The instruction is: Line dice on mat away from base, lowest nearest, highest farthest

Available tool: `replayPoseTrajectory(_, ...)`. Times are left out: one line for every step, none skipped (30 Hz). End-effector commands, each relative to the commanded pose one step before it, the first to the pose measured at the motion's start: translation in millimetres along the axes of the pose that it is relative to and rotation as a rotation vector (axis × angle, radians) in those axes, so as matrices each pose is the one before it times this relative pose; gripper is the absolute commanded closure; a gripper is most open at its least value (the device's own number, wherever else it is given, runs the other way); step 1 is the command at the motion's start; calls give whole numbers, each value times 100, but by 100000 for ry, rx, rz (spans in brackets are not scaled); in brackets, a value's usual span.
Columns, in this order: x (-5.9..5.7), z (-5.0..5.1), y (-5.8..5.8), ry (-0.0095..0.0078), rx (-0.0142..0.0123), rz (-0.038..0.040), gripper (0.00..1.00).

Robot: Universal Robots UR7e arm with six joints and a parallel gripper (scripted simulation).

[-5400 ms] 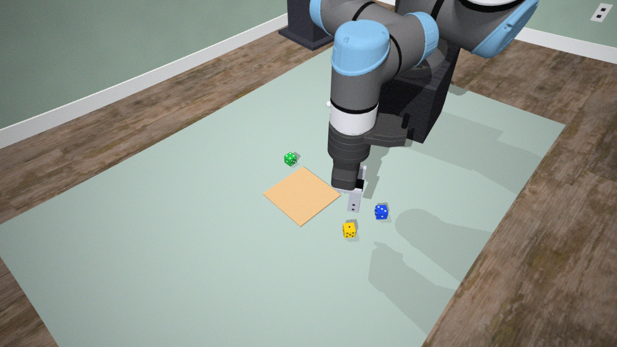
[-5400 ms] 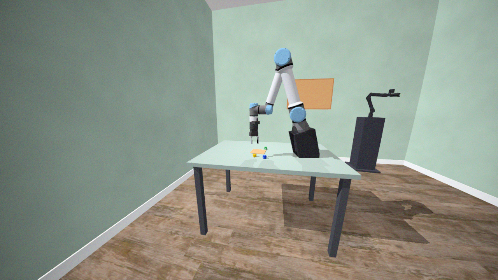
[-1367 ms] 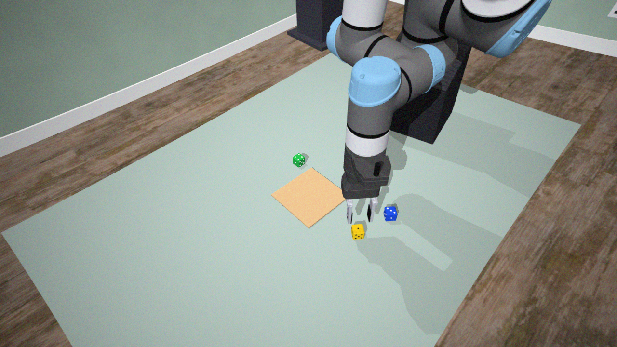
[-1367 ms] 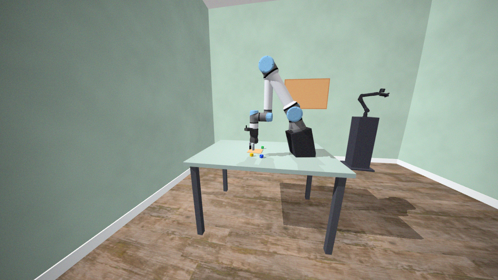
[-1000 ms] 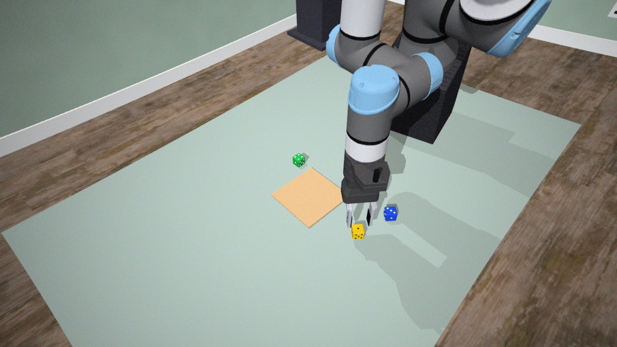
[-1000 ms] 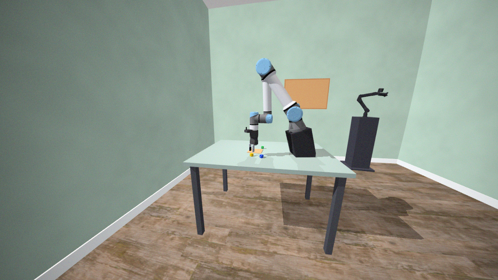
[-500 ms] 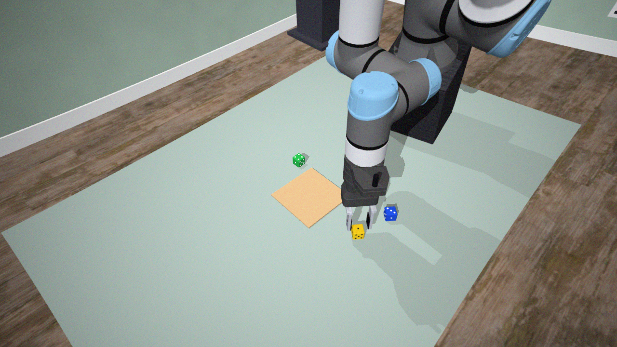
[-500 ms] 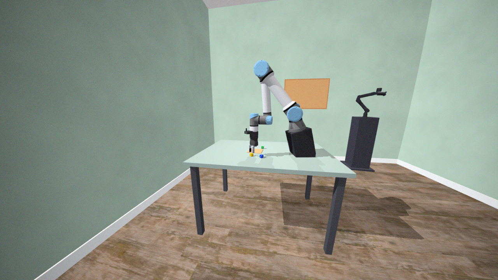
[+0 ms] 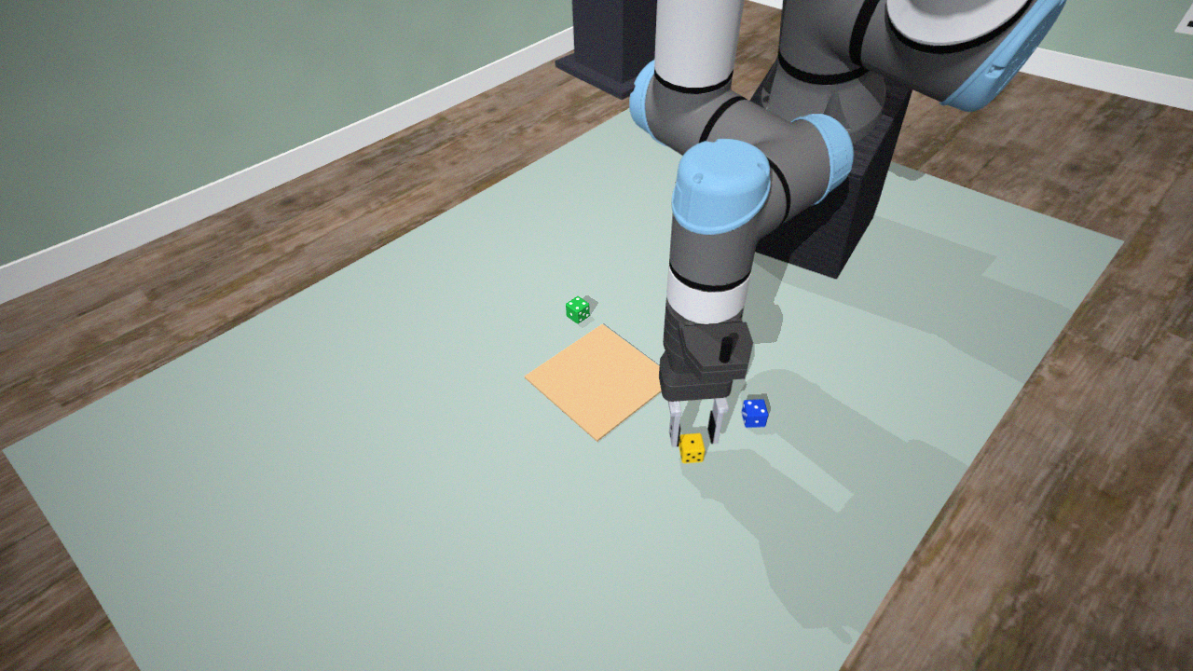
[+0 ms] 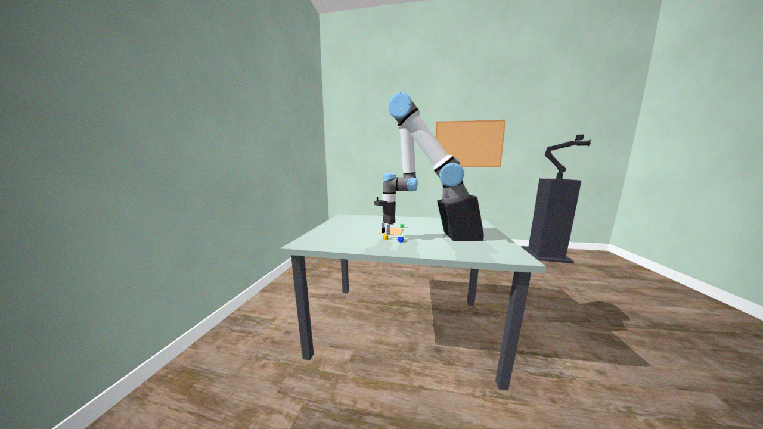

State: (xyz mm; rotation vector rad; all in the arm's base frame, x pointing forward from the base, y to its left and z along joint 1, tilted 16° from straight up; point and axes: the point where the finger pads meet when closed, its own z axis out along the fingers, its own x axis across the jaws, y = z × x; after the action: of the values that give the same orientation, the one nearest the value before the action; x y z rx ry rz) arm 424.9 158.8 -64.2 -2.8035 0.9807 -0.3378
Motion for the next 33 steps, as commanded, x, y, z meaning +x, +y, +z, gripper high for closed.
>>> replayPoseTrajectory(26, -31, -28, 91, 82, -12, 21)
replayPoseTrajectory(0, 0, 0, 0, 0, 0, 21)
replayPoseTrajectory(0, 0, 0, 0, 0, 0, 21)
replayPoseTrajectory(0, 0, 0, 0, 0, 0, 21)
replayPoseTrajectory(0, 0, 0, 0, 0, 0, 21)
replayPoseTrajectory(0, 0, 0, 0, 0, 0, 21)
replayPoseTrajectory(0, 0, 0, 0, 0, 0, 21)
replayPoseTrajectory(0, 0, 0, 0, 0, 0, 21)
replayPoseTrajectory(0, 0, 0, 0, 0, 0, 21)
replayPoseTrajectory(0, 0, 0, 0, 0, 0, 21)
replayPoseTrajectory(0, 0, 0, 0, 0, 0, 21)
replayPoseTrajectory(0, 0, 0, 0, 0, 0, 21)
replayPoseTrajectory(0, 0, 0, 0, 0, 0, 21)
replayPoseTrajectory(0, 0, 0, 0, 0, 0, 21)
replayPoseTrajectory(0, 0, 0, 0, 0, 0, 21)
replayPoseTrajectory(0, 0, 0, 0, 0, 0, 21)
replayPoseTrajectory(0, 0, 0, 0, 0, 0, 21)
replayPoseTrajectory(0, 0, 0, 0, 0, 0, 21)
replayPoseTrajectory(0, 0, 0, 0, 0, 0, 21)
replayPoseTrajectory(0, 0, 0, 0, 0, 0, 21)
replayPoseTrajectory(0, 0, 0, 0, 0, 0, 21)
replayPoseTrajectory(0, 0, 0, 0, 0, 0, 21)
replayPoseTrajectory(0, 0, 0, 0, 0, 0, 21)
replayPoseTrajectory(0, 1, 0, 0, 0, 0, 21)
replayPoseTrajectory(0, 7, 0, 0, 0, 0, 21)
replayPoseTrajectory(0, 0, 0, 0, 0, 0, 21)
replayPoseTrajectory(0, 0, 0, 0, 0, 0, 21)
replayPoseTrajectory(0, 18, 0, 0, 0, 0, 21)
replayPoseTrajectory(0, 32, 0, 0, 0, 0, 21)
replayPoseTrajectory(0, 49, 0, 0, 0, 0, 21)
replayPoseTrajectory(0, 68, 0, 0, 0, 0, 21)
replayPoseTrajectory(0, 87, 0, 0, 0, 0, 21)
replayPoseTrajectory(0, 107, 0, 0, 0, 0, 21)
